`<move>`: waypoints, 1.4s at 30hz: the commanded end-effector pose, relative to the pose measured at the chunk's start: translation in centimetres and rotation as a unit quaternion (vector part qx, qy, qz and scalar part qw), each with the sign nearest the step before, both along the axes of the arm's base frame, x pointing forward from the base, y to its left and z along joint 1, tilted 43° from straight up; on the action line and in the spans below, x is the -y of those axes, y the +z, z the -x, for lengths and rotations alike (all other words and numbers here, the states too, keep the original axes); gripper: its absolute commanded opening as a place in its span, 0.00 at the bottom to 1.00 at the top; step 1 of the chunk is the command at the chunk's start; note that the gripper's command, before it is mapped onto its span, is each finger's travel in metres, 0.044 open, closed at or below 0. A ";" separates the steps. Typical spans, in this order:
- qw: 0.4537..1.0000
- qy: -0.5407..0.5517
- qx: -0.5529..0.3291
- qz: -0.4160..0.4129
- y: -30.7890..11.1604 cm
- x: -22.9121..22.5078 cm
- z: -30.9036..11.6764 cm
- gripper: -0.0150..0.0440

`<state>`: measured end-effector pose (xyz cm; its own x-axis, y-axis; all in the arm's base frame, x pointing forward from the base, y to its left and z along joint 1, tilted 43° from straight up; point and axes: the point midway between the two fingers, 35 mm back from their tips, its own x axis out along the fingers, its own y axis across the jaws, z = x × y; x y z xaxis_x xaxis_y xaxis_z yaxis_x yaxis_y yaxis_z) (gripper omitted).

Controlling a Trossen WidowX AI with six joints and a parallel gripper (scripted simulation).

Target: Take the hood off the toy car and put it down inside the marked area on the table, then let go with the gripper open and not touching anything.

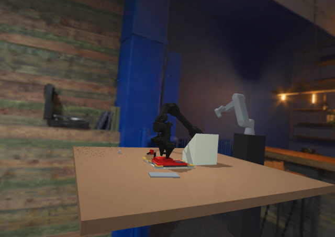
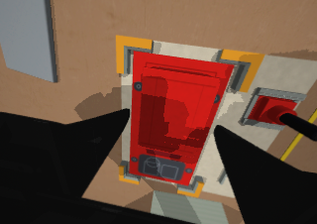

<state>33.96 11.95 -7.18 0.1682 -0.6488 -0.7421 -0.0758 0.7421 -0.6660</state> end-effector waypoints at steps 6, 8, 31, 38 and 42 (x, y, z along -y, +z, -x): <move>1.000 0.003 -0.001 0.003 -0.3 0.3 -0.1 1.00; 1.000 0.003 -0.001 0.003 -0.4 0.4 -0.1 1.00; 1.000 0.003 -0.001 0.004 -1.2 1.1 -0.3 1.00; 1.000 0.000 0.000 0.001 -1.3 1.1 -0.3 0.91; 1.000 0.000 0.000 0.001 -1.3 1.1 -0.3 0.83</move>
